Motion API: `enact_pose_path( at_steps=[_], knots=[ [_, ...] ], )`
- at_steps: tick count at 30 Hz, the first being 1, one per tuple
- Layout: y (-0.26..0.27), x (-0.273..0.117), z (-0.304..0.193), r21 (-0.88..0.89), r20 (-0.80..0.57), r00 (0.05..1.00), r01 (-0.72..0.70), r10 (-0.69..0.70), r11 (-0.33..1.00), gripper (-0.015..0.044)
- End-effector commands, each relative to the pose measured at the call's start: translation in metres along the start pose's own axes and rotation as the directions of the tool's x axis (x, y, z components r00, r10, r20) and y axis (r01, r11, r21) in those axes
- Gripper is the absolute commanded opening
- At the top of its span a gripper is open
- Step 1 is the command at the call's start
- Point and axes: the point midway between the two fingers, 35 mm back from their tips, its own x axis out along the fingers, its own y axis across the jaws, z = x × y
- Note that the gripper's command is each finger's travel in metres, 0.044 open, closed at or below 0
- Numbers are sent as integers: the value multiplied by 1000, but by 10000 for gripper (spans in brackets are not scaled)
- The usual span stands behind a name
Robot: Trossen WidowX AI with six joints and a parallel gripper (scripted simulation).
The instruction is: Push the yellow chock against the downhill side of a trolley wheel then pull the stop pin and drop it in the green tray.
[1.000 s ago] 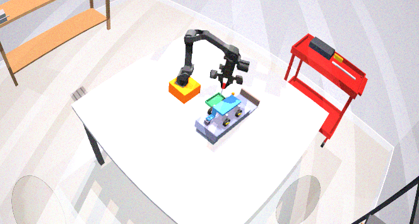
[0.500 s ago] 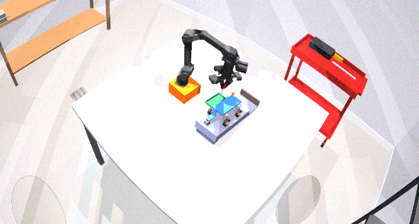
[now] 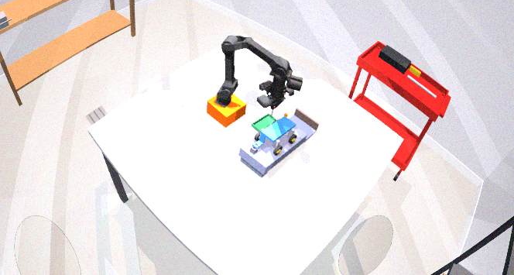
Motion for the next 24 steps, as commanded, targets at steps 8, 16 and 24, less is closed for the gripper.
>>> enact_pose_path(
  at_steps=[8, 16, 24],
  knots=[
    [4, 16, 22, -80, 10, 1000, 17, -16, 997, 0],
    [5, 21, 28, -88, 11, 1000, 4, -3, 996, 0],
    [10, 42, 26, -88, -7, 989, -146, 145, 985, 0]
  ],
)
